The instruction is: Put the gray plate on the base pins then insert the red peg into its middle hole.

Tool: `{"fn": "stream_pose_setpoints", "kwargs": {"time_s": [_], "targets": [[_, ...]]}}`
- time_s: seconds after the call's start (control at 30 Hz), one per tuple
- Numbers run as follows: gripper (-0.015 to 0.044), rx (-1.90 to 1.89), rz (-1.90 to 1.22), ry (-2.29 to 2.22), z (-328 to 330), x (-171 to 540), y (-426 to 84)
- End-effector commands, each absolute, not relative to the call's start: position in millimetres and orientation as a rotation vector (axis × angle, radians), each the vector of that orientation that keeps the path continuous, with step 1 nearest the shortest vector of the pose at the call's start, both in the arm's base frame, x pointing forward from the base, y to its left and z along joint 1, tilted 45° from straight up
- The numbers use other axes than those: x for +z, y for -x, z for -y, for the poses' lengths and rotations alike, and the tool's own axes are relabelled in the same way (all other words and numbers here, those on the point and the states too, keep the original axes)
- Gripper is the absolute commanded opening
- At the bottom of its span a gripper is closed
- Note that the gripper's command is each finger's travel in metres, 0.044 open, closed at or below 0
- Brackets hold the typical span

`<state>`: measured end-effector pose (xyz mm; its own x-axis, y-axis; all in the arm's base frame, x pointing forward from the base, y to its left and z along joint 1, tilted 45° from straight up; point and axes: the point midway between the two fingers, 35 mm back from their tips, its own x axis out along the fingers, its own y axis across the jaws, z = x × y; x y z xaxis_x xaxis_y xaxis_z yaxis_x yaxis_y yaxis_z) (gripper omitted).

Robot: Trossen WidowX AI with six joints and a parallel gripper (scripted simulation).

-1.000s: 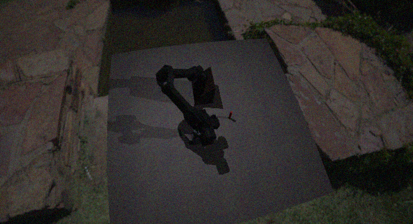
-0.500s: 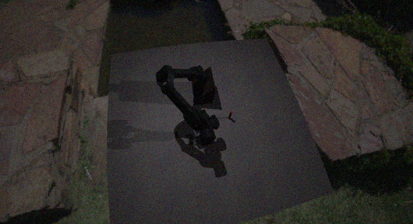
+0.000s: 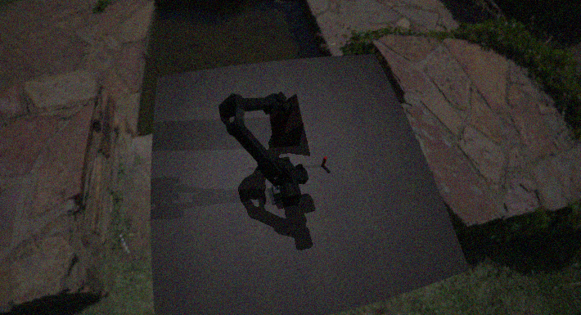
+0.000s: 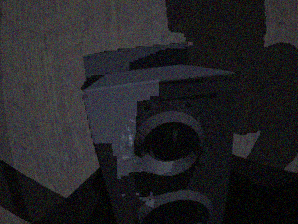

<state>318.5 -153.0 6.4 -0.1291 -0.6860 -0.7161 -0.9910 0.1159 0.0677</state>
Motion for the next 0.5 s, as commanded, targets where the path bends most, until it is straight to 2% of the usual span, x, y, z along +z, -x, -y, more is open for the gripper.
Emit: {"fn": "stream_pose_setpoints", "kwargs": {"time_s": [0.0, 0.47], "targets": [[0.0000, 0.766, -1.883, 1.628, 158.2, 1.2, -316.4], [0.0000, 0.766, -1.884, 1.628, 168.6, -9.0, -314.1]]}}
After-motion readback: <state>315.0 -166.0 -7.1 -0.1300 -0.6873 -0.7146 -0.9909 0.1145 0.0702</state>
